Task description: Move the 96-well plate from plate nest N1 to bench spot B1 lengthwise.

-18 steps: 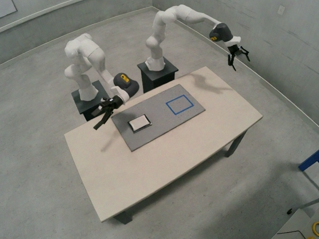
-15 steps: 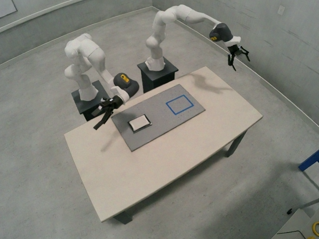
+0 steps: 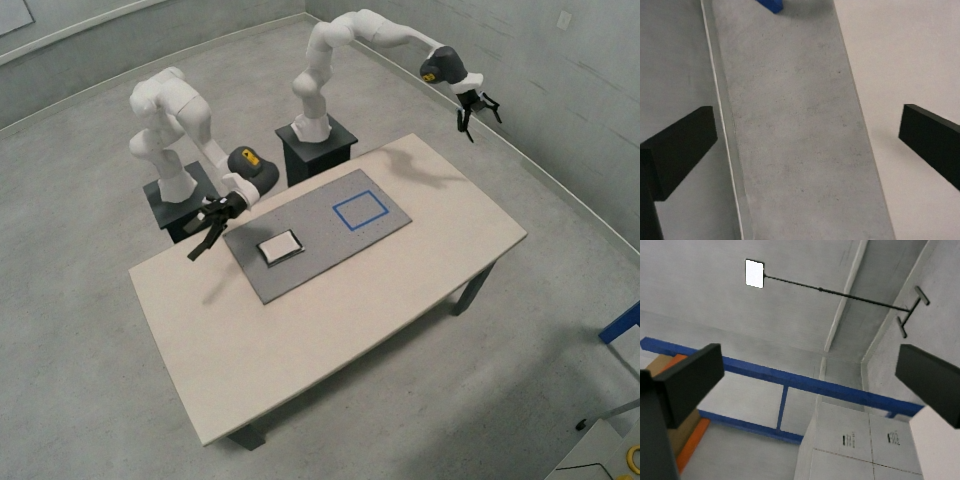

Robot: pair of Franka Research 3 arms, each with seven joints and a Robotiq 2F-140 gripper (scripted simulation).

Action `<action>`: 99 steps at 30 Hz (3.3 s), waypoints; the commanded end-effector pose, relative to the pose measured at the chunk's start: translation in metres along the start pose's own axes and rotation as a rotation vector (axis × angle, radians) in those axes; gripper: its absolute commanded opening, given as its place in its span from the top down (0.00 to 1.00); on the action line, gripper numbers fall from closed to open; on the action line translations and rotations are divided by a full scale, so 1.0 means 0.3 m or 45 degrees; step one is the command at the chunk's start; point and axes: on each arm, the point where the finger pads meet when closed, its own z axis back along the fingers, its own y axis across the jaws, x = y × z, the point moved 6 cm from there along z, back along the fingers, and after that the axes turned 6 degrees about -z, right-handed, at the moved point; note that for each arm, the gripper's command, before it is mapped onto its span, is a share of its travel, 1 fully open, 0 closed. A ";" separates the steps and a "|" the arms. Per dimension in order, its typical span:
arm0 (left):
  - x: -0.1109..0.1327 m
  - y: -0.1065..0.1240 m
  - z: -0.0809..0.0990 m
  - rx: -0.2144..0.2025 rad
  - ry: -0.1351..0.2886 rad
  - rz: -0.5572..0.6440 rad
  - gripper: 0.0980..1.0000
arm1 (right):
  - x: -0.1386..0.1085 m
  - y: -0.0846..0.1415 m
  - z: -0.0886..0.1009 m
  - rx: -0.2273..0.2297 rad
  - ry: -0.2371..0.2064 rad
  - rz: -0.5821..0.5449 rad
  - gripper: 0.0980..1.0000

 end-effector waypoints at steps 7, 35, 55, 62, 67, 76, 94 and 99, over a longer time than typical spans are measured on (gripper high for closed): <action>-0.258 0.248 -0.010 0.205 0.069 -0.309 0.00 | -0.009 0.002 -0.014 0.007 0.014 0.011 0.00; -1.005 1.755 0.313 0.637 0.186 -1.093 0.00 | -0.352 0.082 -0.421 0.328 0.421 0.372 0.00; -0.870 2.803 0.801 0.851 0.213 -1.571 0.00 | -0.652 0.146 -0.640 0.658 0.645 0.587 0.00; -0.870 2.803 0.801 0.851 0.213 -1.571 0.00 | -0.762 0.168 -0.700 0.790 0.704 0.648 0.00; -0.870 2.803 0.801 0.851 0.213 -1.571 0.00 | -0.809 0.177 -0.723 0.848 0.725 0.671 0.00; -0.870 2.803 0.801 0.851 0.213 -1.571 0.00 | -0.976 0.208 -0.792 1.061 0.782 0.737 0.00; -0.870 2.803 0.801 0.851 0.213 -1.571 0.00 | -1.226 0.248 -0.863 1.395 0.808 0.790 0.00; -0.870 2.803 0.801 0.851 0.213 -1.571 0.00 | -1.277 0.255 -0.874 1.463 0.804 0.793 0.00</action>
